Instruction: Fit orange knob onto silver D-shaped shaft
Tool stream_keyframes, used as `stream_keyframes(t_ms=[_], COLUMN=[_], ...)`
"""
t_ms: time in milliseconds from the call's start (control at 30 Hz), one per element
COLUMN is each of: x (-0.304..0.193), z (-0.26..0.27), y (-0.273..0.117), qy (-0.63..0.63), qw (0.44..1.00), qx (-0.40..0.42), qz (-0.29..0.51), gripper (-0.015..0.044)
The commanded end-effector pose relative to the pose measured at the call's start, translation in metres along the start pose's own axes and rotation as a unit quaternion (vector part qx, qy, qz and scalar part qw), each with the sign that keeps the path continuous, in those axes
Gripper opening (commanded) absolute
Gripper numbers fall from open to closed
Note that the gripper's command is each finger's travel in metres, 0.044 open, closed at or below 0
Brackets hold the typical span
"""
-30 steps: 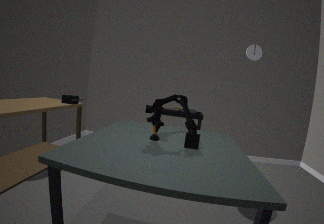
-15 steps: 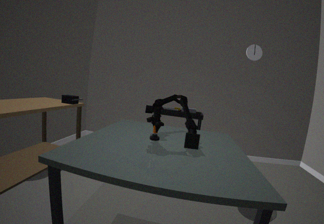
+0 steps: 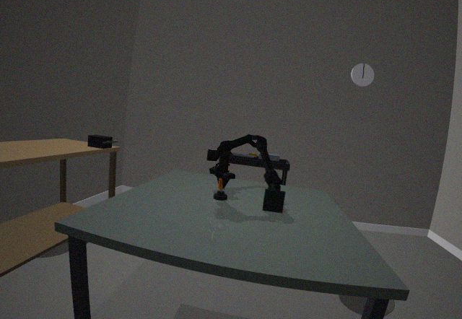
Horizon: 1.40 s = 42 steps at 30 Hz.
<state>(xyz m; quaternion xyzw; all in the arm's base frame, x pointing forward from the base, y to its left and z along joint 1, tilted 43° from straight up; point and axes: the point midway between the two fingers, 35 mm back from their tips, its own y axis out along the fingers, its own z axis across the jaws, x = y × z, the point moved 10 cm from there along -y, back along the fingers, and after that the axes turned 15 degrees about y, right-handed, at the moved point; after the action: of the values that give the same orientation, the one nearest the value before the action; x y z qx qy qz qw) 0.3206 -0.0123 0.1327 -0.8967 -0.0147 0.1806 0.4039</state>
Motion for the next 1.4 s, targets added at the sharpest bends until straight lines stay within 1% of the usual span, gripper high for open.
stream_keyframes(t_ms=[0,167,733,833,967,1367], x=[0.0028,0.0028,0.0026,0.0022,0.0001,-0.0028], z=[-0.0035,-0.0037,-0.0025,-0.0023,-0.0008,0.0011], y=[-0.0019,0.0033,-0.0018,-0.0021,-0.0025,0.0025], qy=[-0.016,-0.016,-0.016,-0.043,-0.115,-0.121], qw=[1.0,1.0,1.0,0.999,0.993,0.993], qx=[0.0,0.0,0.0,0.0,-0.001,-0.001], qz=[-0.004,-0.004,-0.004,-0.004,-0.004,-0.004], gripper=[0.0,0.0,0.0,0.0,0.0,0.0])
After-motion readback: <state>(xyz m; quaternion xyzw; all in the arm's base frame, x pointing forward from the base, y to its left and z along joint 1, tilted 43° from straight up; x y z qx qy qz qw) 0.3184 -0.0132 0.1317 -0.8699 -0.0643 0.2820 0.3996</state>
